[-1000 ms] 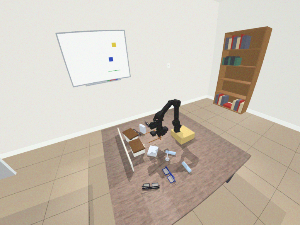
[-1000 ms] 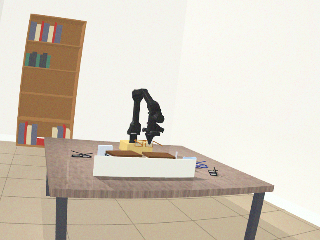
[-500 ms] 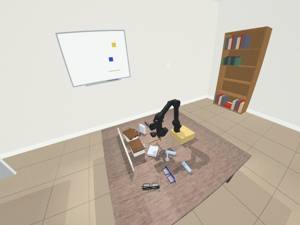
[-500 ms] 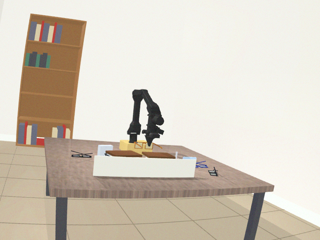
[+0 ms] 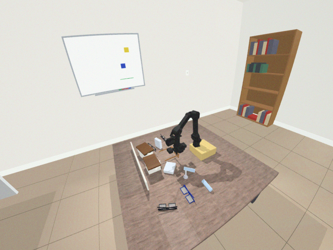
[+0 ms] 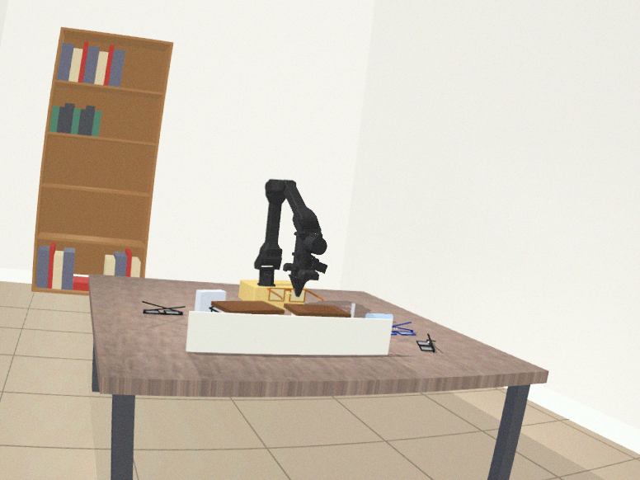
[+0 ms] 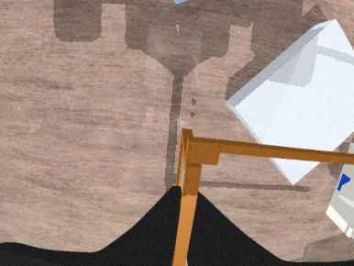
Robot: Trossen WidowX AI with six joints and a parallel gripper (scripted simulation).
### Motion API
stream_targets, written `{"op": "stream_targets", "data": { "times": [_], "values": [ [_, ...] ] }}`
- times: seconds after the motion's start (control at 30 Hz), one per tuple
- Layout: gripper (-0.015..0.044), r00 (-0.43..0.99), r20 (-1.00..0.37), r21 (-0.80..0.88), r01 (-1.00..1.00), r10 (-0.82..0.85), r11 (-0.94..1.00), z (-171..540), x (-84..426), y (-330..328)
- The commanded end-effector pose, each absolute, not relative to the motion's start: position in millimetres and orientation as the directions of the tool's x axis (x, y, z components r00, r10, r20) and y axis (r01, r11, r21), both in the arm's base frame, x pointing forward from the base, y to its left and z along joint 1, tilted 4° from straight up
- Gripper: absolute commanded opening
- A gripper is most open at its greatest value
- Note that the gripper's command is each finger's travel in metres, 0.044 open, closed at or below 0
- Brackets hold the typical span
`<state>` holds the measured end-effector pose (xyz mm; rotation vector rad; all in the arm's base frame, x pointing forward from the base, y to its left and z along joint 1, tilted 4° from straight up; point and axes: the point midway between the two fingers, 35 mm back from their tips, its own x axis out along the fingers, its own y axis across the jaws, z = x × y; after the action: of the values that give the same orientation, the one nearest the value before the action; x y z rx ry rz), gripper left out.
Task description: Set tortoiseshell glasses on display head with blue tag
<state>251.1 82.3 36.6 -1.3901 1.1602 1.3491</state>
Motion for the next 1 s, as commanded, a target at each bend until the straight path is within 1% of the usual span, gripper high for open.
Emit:
{"op": "stream_targets", "data": {
  "times": [0.0, 0.97],
  "values": [
    [0.0000, -0.022, -0.998, 0.033, -0.978, -0.053, -0.208, 31.1, 250.2, 82.3],
    [0.0000, -0.022, -0.998, 0.033, -0.978, -0.053, -0.208, 9.6, 249.4, 82.6]
  ]
}}
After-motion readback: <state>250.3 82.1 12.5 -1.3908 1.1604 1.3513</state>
